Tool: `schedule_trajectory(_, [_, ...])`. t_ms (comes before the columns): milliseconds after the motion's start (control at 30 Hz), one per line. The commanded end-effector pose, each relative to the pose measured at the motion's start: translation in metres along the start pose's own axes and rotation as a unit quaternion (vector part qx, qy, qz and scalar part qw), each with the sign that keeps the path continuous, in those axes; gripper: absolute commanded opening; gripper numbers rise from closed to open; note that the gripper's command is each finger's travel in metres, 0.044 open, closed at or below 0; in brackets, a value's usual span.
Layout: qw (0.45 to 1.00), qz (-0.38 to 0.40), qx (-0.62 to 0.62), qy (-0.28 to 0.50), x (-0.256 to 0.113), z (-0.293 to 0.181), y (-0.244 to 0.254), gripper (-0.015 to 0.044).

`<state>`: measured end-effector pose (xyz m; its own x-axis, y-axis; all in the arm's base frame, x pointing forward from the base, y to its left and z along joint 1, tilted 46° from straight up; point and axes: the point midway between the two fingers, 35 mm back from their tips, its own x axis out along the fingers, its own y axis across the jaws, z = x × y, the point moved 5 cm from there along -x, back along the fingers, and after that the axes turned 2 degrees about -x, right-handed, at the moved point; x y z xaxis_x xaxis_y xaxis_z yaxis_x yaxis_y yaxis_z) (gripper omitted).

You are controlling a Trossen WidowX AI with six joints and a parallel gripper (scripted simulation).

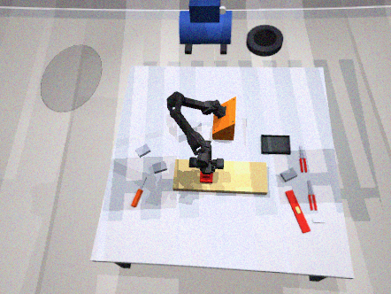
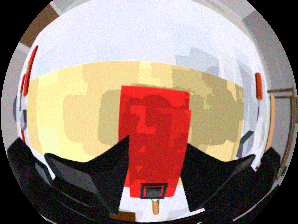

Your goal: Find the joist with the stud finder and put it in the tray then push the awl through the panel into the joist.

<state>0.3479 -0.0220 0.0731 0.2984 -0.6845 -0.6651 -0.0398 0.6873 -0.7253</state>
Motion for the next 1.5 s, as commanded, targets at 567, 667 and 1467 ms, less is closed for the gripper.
schedule_trajectory(567, [1.000,0.006,0.000,-0.001,-0.001,0.002,0.073,0.0000])
schedule_trajectory(667, [1.000,0.006,0.000,-0.001,-0.001,0.002,0.083,0.0000])
schedule_trajectory(1467, [1.000,0.008,0.001,-0.002,-0.003,0.005,0.163,0.0000])
